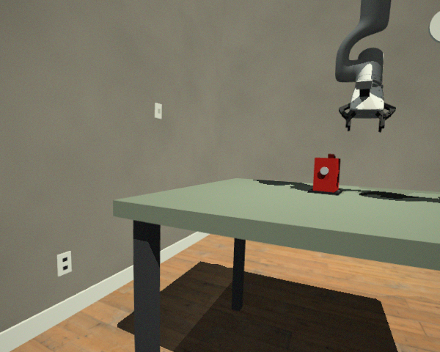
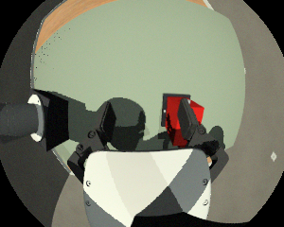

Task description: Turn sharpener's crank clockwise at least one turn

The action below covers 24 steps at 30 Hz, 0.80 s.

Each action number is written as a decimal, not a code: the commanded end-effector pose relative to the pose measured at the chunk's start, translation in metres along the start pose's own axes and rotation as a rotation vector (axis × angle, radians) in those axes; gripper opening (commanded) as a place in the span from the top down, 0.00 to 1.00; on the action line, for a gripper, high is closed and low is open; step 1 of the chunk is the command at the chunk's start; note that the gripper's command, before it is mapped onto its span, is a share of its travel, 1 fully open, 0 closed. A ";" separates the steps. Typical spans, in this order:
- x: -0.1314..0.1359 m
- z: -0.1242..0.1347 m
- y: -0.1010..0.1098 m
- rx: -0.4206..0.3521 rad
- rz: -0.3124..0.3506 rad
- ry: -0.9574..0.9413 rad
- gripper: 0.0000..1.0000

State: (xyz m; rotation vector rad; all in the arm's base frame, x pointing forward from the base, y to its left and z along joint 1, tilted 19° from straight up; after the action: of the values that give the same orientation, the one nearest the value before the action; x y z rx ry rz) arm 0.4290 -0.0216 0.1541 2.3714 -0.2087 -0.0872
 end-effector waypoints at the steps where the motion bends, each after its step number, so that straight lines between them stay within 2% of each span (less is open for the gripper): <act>1: 0.029 0.031 0.010 -0.100 -0.027 -0.021 0.00; 10: 0.099 0.102 0.049 -0.339 0.024 -0.055 0.00; 12: 0.099 0.102 0.049 -0.339 0.024 -0.055 0.00; 14: 0.125 0.126 0.065 -0.418 0.060 -0.064 0.00; 18: 0.144 0.142 0.078 -0.474 0.091 -0.069 0.00; 22: 0.145 0.143 0.079 -0.477 0.092 -0.070 0.00; 23: 0.145 0.143 0.079 -0.477 0.092 -0.070 1.00; 24: 0.145 0.143 0.079 -0.477 0.092 -0.070 1.00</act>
State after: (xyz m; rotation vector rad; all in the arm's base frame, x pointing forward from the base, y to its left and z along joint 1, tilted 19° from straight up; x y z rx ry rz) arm 0.5428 -0.1993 0.1038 1.8853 -0.2930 -0.1582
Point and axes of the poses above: the point where the finger pads meet when closed, its own y axis back along the fingers, its own x axis across the jaws, z = x × y, the point moved 3 cm from there along y, back along the fingers, and after that the axes turned 14 degrees about -y, right-handed, at the moved point
